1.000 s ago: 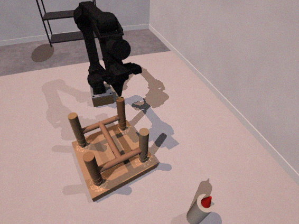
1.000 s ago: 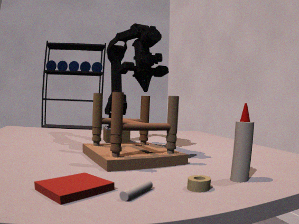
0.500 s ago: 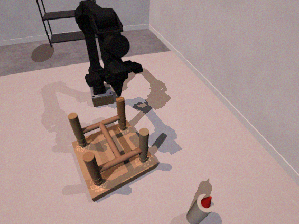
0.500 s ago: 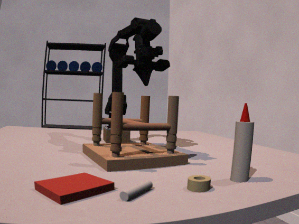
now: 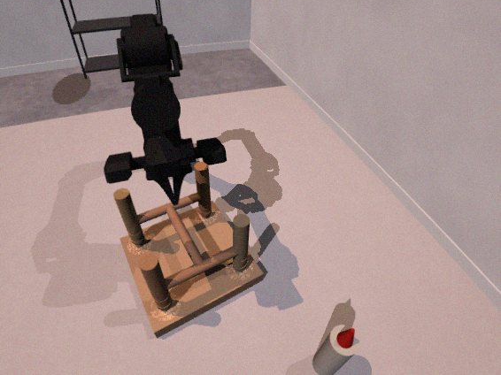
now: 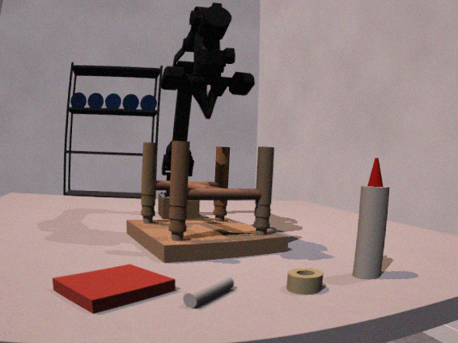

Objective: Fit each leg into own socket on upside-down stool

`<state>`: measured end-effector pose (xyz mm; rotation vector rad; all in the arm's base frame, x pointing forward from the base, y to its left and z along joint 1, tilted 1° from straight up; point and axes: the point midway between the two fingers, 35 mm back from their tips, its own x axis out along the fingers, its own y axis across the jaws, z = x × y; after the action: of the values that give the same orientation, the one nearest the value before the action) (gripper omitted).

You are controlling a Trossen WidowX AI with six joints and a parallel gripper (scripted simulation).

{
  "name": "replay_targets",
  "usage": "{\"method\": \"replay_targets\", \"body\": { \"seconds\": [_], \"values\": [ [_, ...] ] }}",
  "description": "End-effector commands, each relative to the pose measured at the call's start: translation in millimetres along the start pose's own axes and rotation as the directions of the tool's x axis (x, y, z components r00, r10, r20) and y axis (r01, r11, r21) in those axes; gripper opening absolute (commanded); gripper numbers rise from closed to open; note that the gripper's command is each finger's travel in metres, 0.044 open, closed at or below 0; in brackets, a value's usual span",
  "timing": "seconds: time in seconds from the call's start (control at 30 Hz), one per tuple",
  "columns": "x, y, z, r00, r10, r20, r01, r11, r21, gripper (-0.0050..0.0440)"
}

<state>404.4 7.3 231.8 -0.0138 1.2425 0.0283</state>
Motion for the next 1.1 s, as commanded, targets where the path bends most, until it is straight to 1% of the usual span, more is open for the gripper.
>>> {"method": "replay_targets", "body": {
  "seconds": [0.0, 0.1, 0.13, 0.23, 0.5, 0.53, 0.63, 0.67, 0.83, 1.07],
  "values": [
    [10, -20, 25, 1.000, -0.013, 0.013, 0.013, 0.999, 0.031, 0.0000],
    [23, -42, 44, 1.000, -0.022, 0.016, 0.021, 0.998, 0.062, 0.0000],
    [24, -48, 51, 0.999, -0.026, 0.028, 0.024, 0.997, 0.070, 0.0000],
    [31, -61, 60, 0.999, -0.032, 0.035, 0.029, 0.996, 0.087, 0.0000],
    [31, -62, 61, 0.999, -0.032, 0.035, 0.029, 0.996, 0.087, 0.0000],
    [33, -62, 60, 0.999, -0.031, 0.031, 0.028, 0.996, 0.087, 0.0000],
    [52, -62, 58, 1.000, -0.025, -0.013, 0.026, 0.996, 0.087, 0.0000],
    [54, -62, 57, 1.000, -0.025, -0.017, 0.026, 0.996, 0.087, 0.0000],
    [54, -62, 57, 1.000, -0.025, -0.018, 0.026, 0.996, 0.088, 0.0000],
    [61, -62, 55, 0.999, -0.027, -0.036, 0.031, 0.994, 0.106, 0.0000]
  ]
}}
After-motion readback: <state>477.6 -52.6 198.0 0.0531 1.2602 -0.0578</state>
